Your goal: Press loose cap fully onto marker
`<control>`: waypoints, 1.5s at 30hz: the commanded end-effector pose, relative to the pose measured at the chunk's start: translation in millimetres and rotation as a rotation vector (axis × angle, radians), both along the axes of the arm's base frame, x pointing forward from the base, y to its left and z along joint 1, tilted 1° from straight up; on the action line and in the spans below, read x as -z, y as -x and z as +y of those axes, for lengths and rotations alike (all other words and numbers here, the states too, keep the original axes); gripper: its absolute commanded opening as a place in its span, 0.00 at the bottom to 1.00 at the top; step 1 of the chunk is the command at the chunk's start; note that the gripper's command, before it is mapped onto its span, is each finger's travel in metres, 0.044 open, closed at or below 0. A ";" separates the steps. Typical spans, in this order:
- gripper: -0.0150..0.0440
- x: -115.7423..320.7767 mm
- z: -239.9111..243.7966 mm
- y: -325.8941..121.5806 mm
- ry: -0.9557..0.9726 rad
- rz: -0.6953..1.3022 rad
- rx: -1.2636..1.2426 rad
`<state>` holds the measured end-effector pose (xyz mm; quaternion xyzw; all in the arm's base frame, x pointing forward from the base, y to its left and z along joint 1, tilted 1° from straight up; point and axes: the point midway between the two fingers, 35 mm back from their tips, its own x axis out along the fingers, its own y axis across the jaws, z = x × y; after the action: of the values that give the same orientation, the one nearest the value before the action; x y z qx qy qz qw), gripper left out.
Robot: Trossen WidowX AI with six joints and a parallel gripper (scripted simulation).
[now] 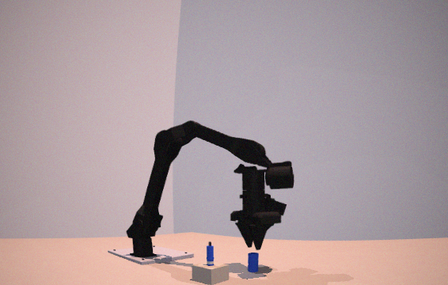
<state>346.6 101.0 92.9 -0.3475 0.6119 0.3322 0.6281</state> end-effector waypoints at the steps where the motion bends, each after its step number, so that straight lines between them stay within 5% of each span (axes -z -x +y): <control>1: 0.66 10.0 0.2 0.9 -0.001 0.011 0.001; 31: 0.66 50.6 -0.7 0.6 -0.001 0.011 0.001; 35: 0.48 50.5 -0.9 0.3 -0.001 0.011 0.001; 45: 0.34 50.1 -1.2 -0.2 -0.001 0.011 0.001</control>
<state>346.4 99.4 43.5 -0.3453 0.6159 0.3319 0.6255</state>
